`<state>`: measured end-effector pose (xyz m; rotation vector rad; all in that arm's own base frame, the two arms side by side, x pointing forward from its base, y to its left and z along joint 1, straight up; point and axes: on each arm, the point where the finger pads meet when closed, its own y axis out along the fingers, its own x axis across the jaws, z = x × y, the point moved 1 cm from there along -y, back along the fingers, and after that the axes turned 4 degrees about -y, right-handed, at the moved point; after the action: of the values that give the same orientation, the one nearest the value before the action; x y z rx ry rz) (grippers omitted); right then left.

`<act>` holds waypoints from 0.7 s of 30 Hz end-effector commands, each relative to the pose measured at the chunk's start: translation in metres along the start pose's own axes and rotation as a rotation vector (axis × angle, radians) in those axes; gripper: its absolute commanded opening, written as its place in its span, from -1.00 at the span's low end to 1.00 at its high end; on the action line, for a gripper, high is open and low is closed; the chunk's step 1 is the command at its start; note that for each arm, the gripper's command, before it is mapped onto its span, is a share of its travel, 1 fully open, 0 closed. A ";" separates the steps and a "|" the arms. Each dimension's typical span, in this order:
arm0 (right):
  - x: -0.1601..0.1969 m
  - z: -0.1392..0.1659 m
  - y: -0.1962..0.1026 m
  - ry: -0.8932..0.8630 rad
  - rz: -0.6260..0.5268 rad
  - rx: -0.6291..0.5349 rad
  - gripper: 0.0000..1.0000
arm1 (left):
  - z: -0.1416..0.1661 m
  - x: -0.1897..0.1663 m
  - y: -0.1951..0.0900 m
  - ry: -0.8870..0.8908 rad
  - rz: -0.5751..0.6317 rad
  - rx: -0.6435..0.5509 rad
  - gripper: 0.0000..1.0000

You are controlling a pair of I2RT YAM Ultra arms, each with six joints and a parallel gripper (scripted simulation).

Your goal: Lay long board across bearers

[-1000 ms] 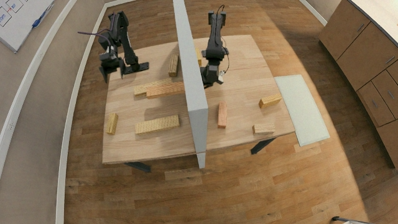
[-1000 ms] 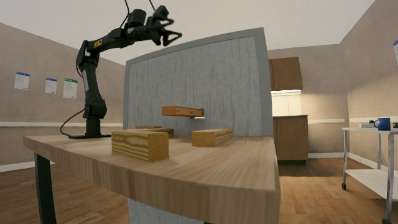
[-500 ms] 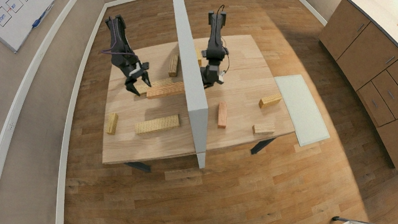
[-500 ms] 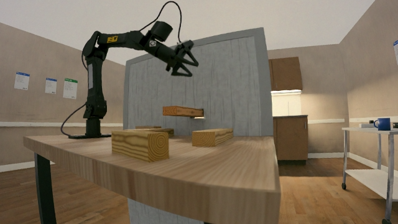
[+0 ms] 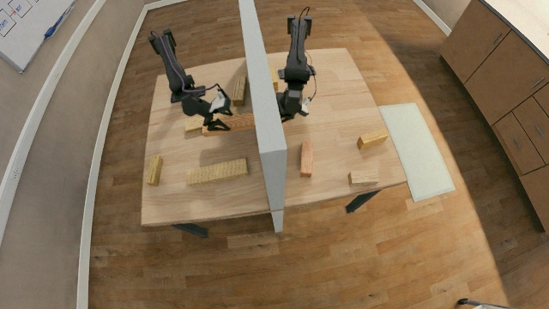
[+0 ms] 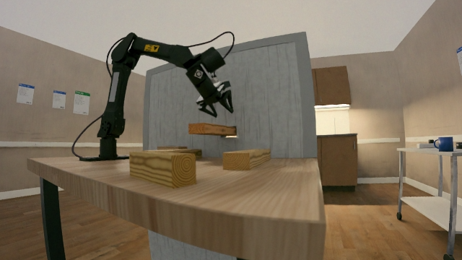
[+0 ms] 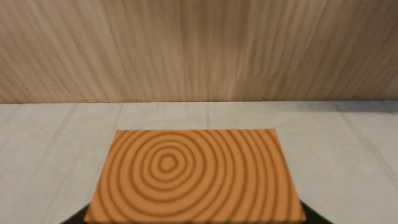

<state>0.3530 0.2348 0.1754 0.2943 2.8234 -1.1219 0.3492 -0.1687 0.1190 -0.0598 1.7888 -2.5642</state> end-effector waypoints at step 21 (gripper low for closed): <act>0.032 -0.007 0.024 -0.066 -0.206 -0.024 0.56 | 0.025 -0.014 -0.029 0.034 0.085 0.086 -1.00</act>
<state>0.3263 0.2582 0.1505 -0.0186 2.8516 -1.1481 0.3492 -0.1687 0.1190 -0.0599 1.7888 -2.5642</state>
